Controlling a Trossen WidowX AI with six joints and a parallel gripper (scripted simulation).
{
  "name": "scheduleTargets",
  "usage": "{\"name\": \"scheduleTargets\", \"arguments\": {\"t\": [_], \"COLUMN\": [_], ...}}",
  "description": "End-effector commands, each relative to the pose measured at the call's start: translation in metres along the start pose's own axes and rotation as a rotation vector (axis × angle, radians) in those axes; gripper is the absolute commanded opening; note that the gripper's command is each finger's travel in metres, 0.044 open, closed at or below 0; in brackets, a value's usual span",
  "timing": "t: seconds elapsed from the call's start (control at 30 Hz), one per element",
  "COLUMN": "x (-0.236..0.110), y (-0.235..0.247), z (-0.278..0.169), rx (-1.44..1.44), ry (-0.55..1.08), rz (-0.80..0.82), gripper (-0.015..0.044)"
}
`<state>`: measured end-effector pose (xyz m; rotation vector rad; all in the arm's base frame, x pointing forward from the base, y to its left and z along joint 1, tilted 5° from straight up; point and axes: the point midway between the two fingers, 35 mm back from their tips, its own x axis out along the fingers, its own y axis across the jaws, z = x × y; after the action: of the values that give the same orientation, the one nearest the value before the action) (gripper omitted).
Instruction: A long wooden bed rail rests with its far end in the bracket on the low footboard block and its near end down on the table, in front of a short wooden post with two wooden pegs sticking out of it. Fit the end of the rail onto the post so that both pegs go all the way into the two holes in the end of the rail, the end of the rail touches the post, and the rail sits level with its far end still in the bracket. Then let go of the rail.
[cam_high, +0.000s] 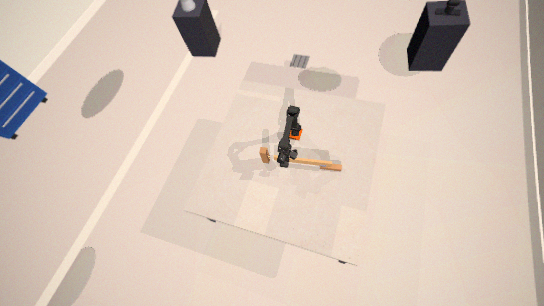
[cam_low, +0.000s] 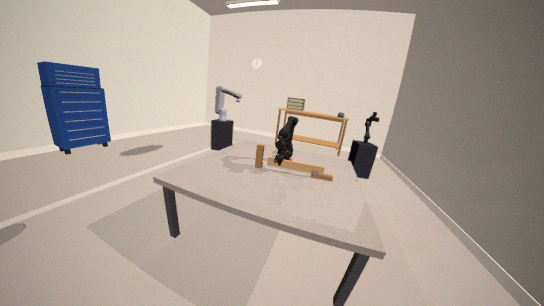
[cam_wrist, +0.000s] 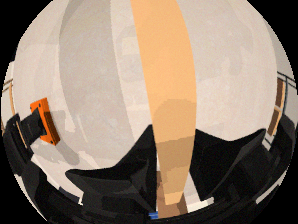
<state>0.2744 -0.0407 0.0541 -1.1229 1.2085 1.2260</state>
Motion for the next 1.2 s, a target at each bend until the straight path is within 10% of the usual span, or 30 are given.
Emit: {"name": "scheduleTargets", "arguments": {"t": [0.0,1.17], "x": [-0.002,-0.001], "y": [-0.001,-0.002], "z": [-0.002,-0.013], "rx": [-0.001,-0.001], "ry": [0.001,0.002], "rz": [-0.003,-0.003], "gripper": [0.0,0.0]}}
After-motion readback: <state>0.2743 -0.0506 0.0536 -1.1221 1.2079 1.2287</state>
